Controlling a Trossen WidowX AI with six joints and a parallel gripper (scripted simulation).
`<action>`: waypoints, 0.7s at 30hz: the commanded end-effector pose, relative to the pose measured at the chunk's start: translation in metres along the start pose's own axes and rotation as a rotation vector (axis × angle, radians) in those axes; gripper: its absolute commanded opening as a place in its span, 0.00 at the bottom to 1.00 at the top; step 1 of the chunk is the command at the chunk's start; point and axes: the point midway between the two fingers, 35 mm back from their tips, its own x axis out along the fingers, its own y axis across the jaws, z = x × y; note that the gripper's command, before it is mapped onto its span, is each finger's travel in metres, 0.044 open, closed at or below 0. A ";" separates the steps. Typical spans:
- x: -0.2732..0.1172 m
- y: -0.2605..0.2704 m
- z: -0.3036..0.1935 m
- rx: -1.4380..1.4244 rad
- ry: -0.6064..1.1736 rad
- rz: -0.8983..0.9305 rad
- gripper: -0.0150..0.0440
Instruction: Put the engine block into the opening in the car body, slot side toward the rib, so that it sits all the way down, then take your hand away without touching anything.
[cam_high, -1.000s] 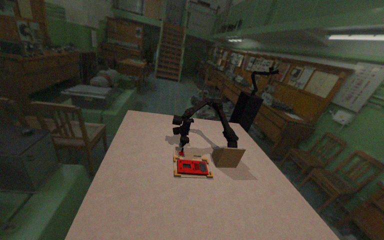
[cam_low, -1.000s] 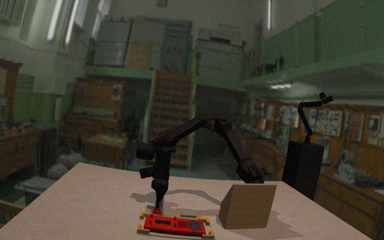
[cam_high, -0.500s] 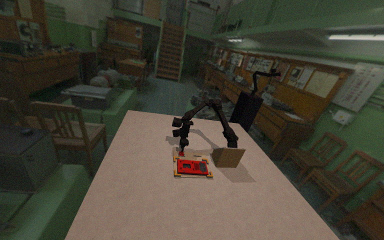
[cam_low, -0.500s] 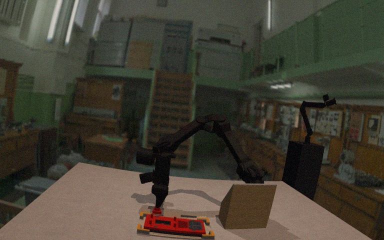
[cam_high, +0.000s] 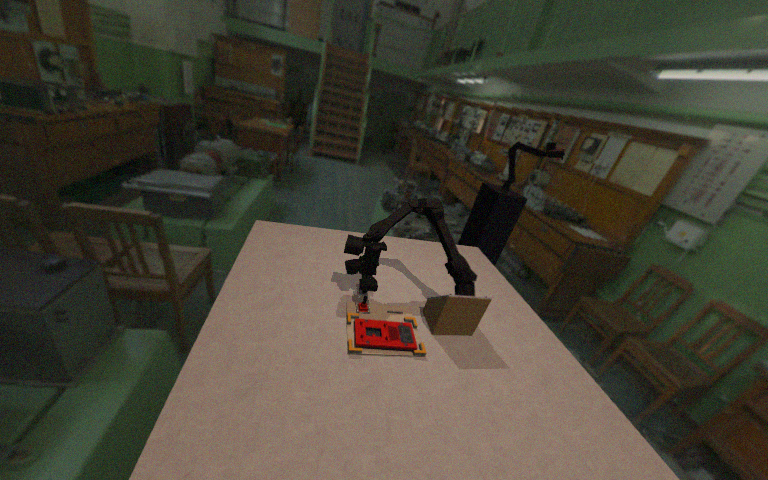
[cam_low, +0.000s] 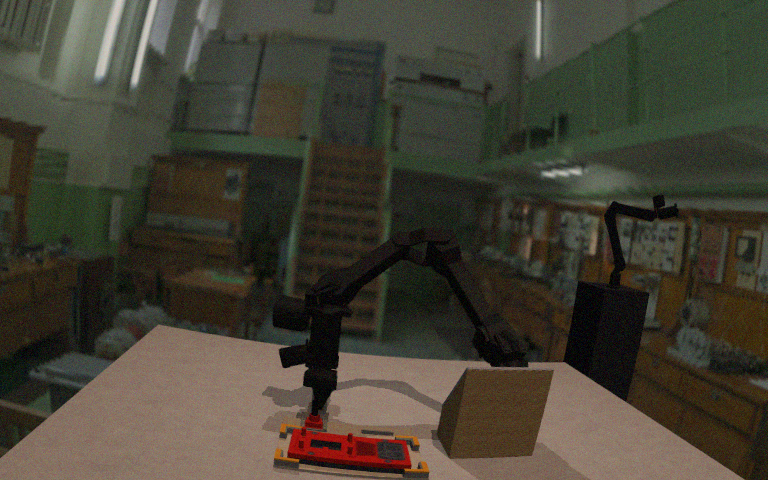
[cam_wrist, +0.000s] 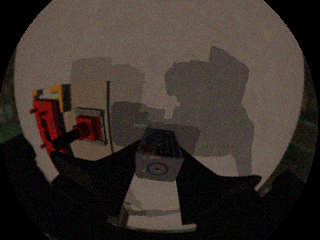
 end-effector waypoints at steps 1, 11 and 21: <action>0.000 0.000 0.000 -0.002 0.000 0.001 0.39; -0.025 0.003 0.007 -0.002 0.000 0.009 0.25; -0.056 0.006 0.012 -0.002 0.000 0.013 0.25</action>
